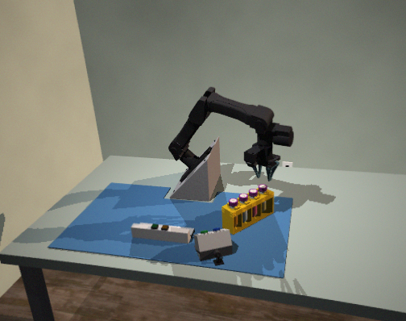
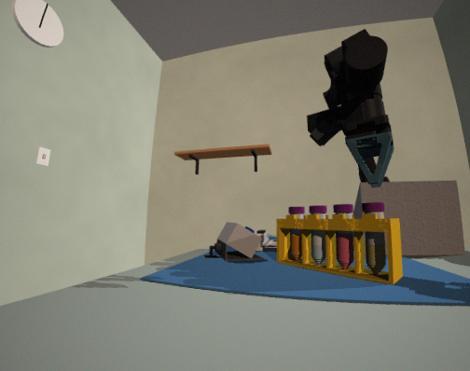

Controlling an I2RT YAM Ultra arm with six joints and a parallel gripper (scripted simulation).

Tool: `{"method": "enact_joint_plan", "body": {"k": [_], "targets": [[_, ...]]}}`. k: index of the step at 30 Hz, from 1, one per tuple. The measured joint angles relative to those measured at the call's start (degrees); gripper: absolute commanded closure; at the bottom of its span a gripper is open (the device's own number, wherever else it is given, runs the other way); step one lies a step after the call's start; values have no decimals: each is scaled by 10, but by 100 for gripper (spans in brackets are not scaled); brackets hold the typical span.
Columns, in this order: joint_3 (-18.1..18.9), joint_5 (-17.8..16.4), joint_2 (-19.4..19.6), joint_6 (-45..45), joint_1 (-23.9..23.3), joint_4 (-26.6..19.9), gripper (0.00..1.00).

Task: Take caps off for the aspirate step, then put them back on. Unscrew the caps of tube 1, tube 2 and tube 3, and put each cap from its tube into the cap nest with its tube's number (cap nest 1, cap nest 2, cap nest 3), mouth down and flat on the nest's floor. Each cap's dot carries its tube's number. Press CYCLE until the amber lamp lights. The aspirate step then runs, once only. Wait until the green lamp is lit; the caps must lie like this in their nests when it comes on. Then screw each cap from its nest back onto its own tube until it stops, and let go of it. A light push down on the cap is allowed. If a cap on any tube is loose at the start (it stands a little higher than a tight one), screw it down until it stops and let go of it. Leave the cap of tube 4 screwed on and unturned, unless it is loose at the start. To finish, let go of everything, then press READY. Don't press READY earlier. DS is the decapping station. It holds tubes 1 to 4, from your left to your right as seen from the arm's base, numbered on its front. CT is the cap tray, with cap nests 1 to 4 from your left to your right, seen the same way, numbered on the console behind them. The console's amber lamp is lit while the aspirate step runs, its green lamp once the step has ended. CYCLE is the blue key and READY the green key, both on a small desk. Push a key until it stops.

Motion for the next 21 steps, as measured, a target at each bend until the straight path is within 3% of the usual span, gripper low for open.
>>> {"method": "enact_joint_plan", "body": {"k": [21], "targets": [[5, 0, -2, 10, -5, -10, 51]]}}
